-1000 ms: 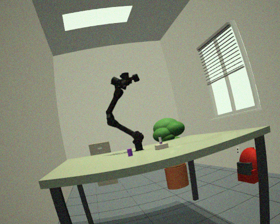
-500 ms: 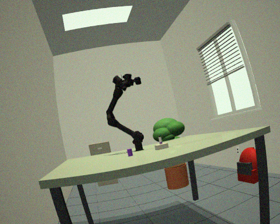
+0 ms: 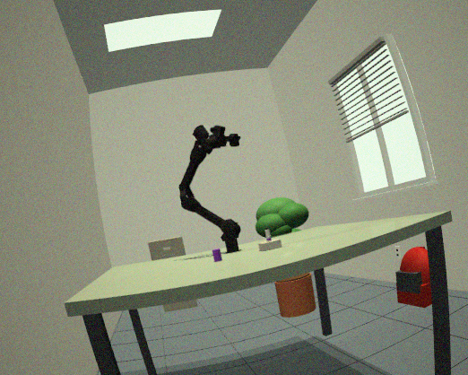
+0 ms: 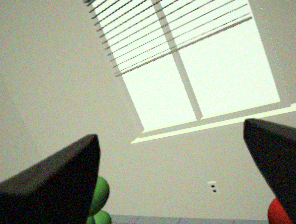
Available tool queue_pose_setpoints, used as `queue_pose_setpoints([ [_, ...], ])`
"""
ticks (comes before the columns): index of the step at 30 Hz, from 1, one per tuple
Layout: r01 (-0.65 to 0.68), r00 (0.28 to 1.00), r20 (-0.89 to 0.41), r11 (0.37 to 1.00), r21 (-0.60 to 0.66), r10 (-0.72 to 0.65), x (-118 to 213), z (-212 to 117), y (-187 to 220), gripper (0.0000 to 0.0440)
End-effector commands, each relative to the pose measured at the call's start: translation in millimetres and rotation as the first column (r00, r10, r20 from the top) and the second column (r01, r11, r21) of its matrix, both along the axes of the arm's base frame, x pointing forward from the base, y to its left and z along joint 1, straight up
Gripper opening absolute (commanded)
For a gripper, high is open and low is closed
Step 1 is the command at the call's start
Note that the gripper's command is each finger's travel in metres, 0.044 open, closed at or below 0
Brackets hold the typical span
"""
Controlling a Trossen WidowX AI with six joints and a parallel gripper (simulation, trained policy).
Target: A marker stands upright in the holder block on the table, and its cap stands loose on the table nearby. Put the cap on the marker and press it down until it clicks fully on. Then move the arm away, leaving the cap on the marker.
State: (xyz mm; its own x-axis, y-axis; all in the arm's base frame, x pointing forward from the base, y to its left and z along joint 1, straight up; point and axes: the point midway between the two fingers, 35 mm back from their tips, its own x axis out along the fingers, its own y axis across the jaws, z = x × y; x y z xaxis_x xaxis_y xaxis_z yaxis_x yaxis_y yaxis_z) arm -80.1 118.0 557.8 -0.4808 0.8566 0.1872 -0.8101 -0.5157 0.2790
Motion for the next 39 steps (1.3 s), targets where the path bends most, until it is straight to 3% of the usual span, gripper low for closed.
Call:
queue_pose_setpoints([
  [1,0.007,1.000,-0.005,0.999,-0.034,-0.007,2.9,-5.5,4.1,0.0331],
  [39,0.090,0.980,-0.134,0.927,-0.363,-0.147,50.8,-64.0,46.3,0.0332],
])
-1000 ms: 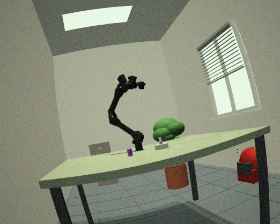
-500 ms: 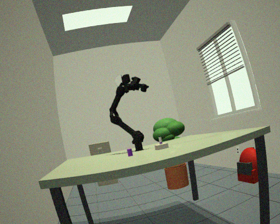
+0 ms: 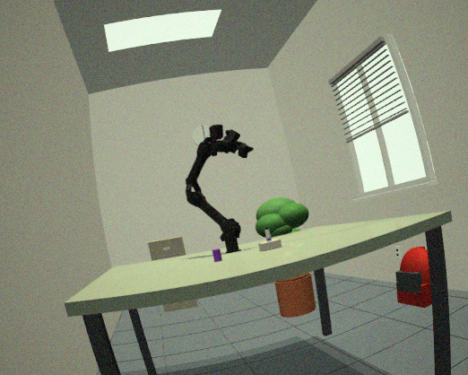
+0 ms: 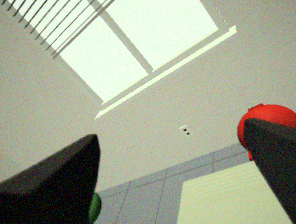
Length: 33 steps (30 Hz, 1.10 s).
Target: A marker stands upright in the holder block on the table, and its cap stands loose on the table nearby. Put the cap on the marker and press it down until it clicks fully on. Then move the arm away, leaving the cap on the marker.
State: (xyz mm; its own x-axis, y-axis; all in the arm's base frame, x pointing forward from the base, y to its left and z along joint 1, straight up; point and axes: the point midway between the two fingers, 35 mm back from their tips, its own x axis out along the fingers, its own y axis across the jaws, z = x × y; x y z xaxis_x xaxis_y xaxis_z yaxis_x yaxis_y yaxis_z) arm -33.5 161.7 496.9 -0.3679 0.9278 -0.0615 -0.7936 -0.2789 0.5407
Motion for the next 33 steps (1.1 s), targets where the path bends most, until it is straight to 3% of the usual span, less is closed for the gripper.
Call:
queue_pose_setpoints([
  [1,0.012,1.000,-0.014,1.000,-0.025,-0.012,5.8,-4.3,3.6,0.0332],
  [33,0.138,0.976,-0.133,0.965,-0.221,-0.170,66.9,-40.8,27.0,0.0333],
])
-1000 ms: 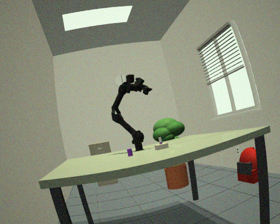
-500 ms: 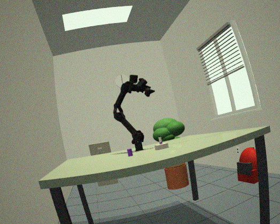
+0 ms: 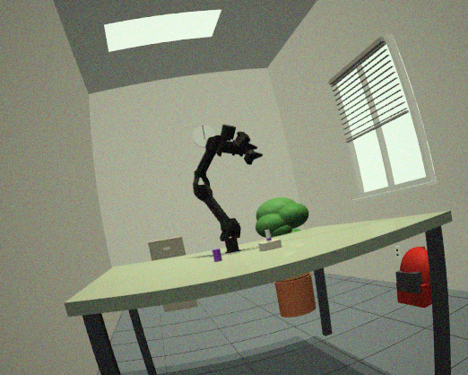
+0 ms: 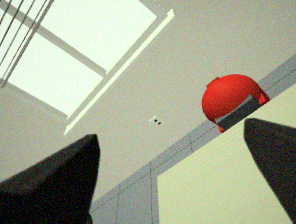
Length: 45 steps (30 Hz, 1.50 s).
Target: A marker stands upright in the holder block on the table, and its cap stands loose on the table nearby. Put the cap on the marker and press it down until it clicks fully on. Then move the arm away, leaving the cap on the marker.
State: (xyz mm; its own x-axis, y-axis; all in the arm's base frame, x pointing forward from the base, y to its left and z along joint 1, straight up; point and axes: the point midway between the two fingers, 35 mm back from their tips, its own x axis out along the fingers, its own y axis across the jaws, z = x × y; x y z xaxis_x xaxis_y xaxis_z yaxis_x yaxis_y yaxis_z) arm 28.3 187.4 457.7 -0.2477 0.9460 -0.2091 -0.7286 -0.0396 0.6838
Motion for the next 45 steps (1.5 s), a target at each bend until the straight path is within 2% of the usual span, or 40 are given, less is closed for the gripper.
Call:
queue_pose_setpoints([
  [1,0.013,1.000,-0.012,1.000,-0.014,-0.014,7.3,-2.7,1.7,0.0333],
  [24,0.135,0.986,-0.086,0.984,-0.116,-0.146,62.2,-24.8,5.6,0.0333],
  [45,0.282,0.943,-0.115,0.935,-0.216,-0.311,122.6,-49.4,-10.4,0.0332],
])
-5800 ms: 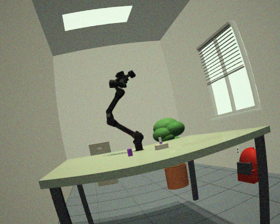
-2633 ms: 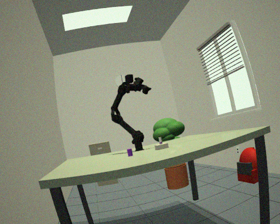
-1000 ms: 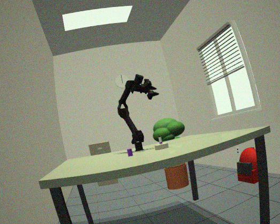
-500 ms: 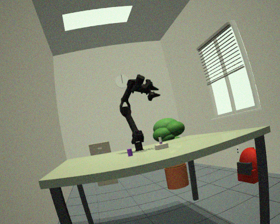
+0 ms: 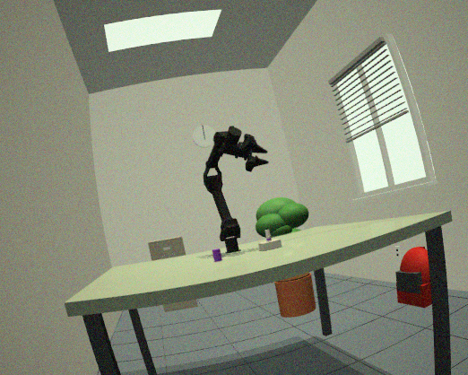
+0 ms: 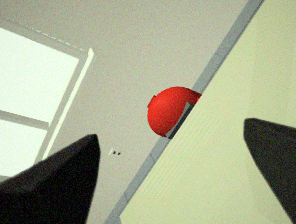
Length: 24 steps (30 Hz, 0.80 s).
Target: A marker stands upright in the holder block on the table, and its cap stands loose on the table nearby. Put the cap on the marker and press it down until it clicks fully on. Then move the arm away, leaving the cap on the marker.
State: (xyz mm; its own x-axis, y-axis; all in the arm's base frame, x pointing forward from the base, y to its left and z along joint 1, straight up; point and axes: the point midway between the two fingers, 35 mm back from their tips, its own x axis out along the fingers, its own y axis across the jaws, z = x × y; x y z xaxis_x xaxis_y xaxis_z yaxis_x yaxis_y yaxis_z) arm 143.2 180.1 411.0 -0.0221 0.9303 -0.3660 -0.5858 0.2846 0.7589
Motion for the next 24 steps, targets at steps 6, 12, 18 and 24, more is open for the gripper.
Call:
queue_pose_setpoints([
  [6,0.066,0.998,-0.011,0.997,-0.039,-0.066,24.9,-9.6,-10.9,0.0332],
  [12,0.108,0.994,0.003,0.992,-0.059,-0.109,43.5,-15.3,-19.2,0.0331],
  [18,0.148,0.989,0.014,0.986,-0.079,-0.147,60.5,-21.2,-28.2,0.0329],
  [24,0.186,0.983,0.024,0.978,-0.100,-0.184,76.4,-27.5,-38.2,0.0329],
])
